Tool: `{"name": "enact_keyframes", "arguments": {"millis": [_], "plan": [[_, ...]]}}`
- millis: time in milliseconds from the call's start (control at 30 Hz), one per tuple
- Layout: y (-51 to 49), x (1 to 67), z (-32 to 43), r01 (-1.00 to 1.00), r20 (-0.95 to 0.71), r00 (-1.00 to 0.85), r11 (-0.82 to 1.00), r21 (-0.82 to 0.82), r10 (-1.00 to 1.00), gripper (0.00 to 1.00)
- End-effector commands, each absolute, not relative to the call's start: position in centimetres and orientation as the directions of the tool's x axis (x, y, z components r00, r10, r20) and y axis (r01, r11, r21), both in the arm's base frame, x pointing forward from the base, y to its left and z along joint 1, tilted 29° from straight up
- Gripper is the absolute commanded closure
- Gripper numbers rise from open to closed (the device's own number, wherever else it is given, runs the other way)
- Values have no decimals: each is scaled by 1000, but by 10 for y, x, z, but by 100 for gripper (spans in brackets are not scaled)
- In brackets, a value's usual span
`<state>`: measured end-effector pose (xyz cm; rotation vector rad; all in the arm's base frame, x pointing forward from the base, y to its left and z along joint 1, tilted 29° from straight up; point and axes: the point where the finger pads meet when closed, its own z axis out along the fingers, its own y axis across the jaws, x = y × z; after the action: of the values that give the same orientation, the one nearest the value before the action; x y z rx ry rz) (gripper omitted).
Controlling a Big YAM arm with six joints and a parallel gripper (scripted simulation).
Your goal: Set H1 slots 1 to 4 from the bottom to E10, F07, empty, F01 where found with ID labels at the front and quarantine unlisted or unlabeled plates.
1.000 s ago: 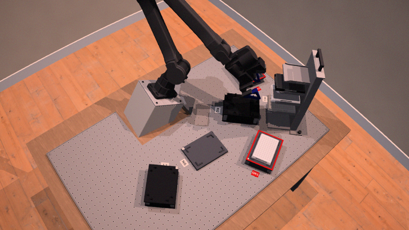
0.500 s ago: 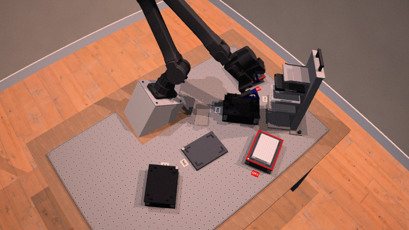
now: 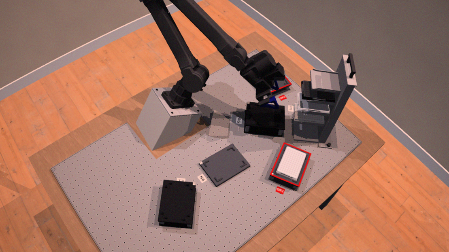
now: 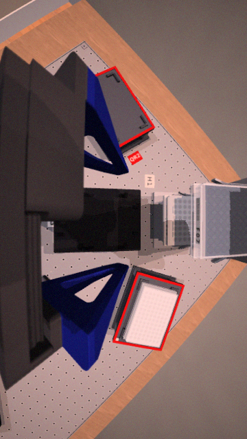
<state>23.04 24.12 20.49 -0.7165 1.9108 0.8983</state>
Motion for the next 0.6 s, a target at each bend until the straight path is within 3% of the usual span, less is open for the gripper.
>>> {"name": "enact_keyframes", "arguments": {"millis": [0, 100, 200, 567], "plan": [[236, 235, 218, -763, -906, -412, 579, 286, -96, 0], [245, 244, 244, -773, -921, -383, 571, 277, -73, 0], [246, 232, 207, -766, -897, -430, 568, 301, -104, 0], [254, 232, 190, -766, -897, -430, 568, 302, -103, 0]]}}
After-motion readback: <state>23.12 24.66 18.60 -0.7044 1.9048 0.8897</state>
